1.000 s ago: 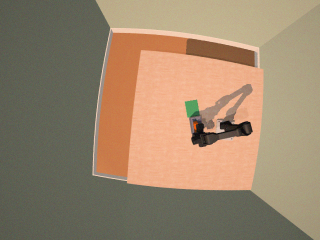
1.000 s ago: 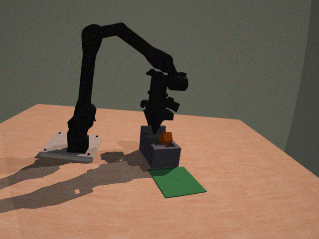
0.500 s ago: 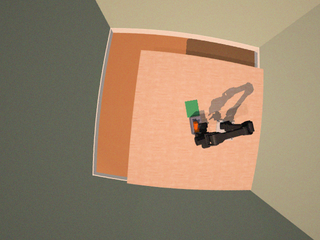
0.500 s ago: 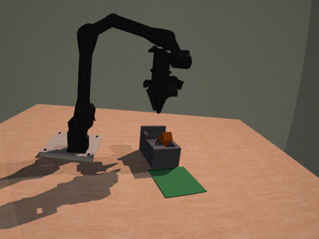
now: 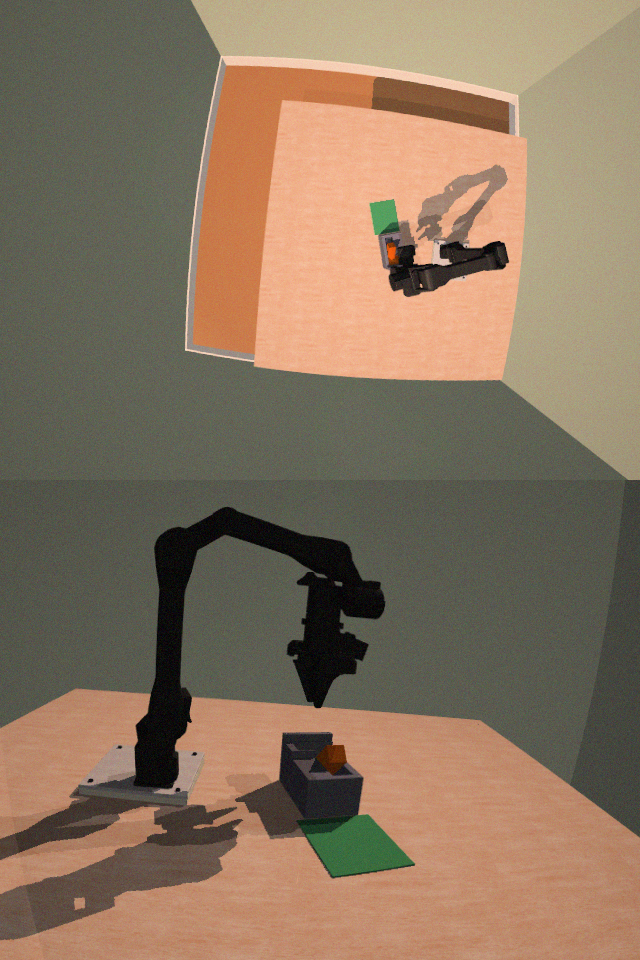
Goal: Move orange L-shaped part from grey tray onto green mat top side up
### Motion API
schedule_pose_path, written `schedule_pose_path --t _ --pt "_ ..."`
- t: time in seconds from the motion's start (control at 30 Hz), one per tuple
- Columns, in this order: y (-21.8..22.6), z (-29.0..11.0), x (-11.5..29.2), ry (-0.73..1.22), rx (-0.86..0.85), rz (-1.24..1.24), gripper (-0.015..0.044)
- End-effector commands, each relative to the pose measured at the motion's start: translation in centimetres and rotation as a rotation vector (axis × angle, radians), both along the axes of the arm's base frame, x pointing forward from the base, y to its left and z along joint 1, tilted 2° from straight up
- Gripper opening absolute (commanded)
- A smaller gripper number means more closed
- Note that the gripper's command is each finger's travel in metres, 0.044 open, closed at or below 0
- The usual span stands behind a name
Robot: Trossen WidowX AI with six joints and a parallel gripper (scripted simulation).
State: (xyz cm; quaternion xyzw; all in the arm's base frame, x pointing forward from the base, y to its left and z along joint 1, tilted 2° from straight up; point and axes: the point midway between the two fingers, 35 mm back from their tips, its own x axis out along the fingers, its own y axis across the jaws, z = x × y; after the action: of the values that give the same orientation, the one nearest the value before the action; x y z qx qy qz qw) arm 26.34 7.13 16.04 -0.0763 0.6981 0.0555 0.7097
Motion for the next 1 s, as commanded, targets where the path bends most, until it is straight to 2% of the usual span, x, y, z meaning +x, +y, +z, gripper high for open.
schedule_pose_path --t 0.0,0.17,0.27,0.3,0.67,0.73,0.97 --pt "0.0 0.0 0.0 -0.001 0.0 0.0 0.018" --pt "0.0 0.0 0.0 -0.001 0.0 0.0 0.018" --pt "-0.5 0.0 0.3 -0.004 0.002 -0.114 0.0259" --pt "-0.8 0.0 0.4 -0.006 0.003 -0.189 0.028" --pt "-6.7 0.6 2.3 -0.046 0.02 -1.401 0.028" --pt "-7.5 0.6 2.5 -0.052 0.023 -1.548 0.028" --pt "-7.6 0.7 2.5 -0.052 0.023 -1.566 0.028"
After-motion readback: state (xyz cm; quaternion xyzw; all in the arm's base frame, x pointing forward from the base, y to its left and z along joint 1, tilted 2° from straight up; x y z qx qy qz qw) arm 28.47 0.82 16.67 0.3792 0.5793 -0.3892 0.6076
